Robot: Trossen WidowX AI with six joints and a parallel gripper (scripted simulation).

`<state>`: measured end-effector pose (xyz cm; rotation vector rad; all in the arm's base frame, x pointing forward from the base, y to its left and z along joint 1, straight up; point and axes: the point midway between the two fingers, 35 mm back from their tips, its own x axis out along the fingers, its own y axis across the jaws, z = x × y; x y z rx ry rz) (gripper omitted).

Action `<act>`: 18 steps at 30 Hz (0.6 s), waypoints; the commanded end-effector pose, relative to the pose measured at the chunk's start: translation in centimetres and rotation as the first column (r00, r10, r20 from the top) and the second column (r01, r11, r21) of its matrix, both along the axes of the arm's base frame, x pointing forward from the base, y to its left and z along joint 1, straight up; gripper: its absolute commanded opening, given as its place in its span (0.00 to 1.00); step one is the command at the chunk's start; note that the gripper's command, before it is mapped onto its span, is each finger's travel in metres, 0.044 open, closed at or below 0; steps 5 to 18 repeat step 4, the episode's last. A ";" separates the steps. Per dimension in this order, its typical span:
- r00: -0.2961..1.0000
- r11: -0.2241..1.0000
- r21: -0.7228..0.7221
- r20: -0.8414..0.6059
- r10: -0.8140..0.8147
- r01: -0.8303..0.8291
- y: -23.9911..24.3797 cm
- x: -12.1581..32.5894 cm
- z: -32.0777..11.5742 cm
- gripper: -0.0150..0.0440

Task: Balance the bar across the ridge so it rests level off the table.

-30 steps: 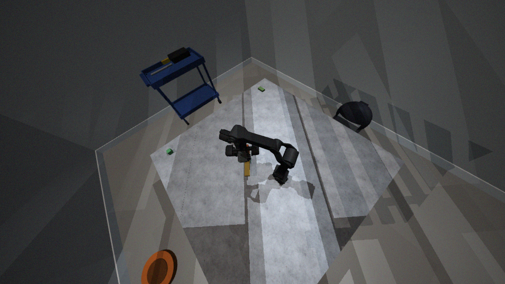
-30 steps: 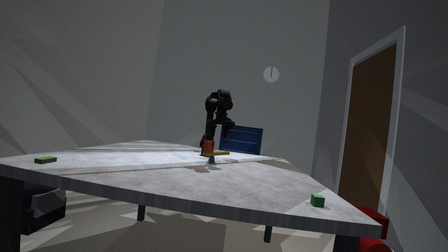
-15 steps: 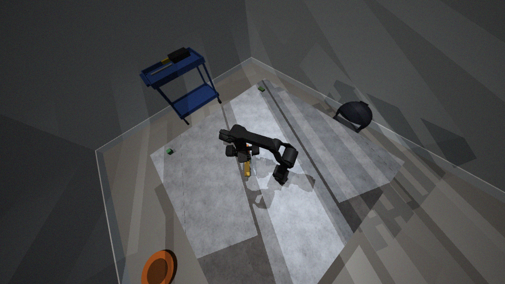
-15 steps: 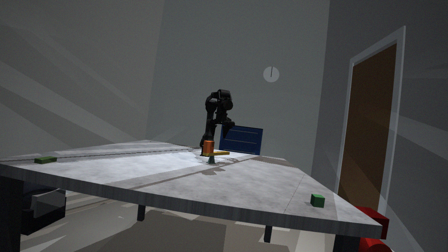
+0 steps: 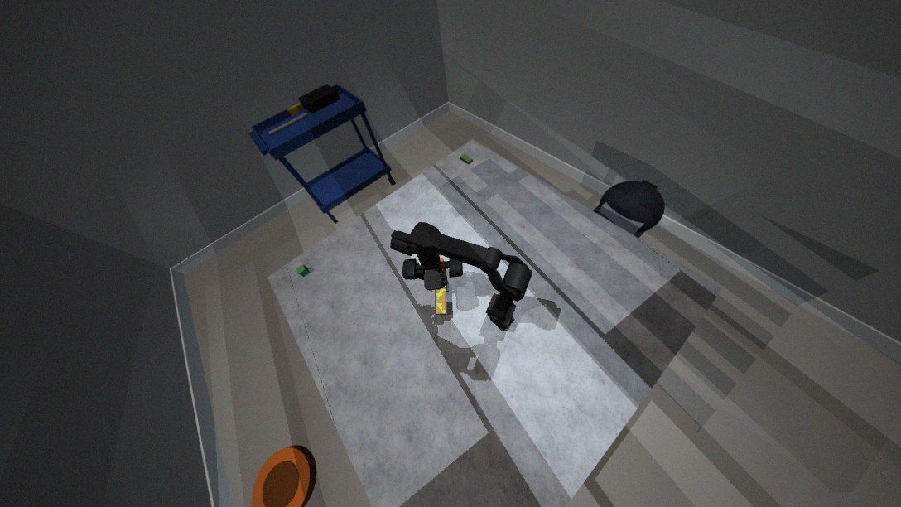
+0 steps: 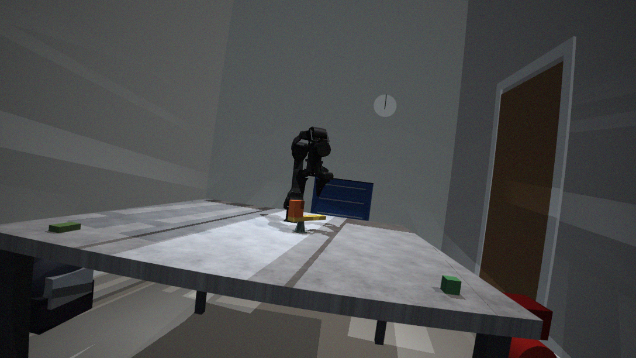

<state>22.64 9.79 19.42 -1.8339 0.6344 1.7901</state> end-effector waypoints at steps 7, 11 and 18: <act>1.000 1.000 -0.001 -0.002 0.000 0.000 0.0 0.0 0.0 1.00; 1.000 1.000 -0.001 -0.002 0.000 0.000 0.0 0.0 0.0 1.00; 1.000 1.000 -0.001 -0.002 0.000 0.000 0.0 0.0 0.0 1.00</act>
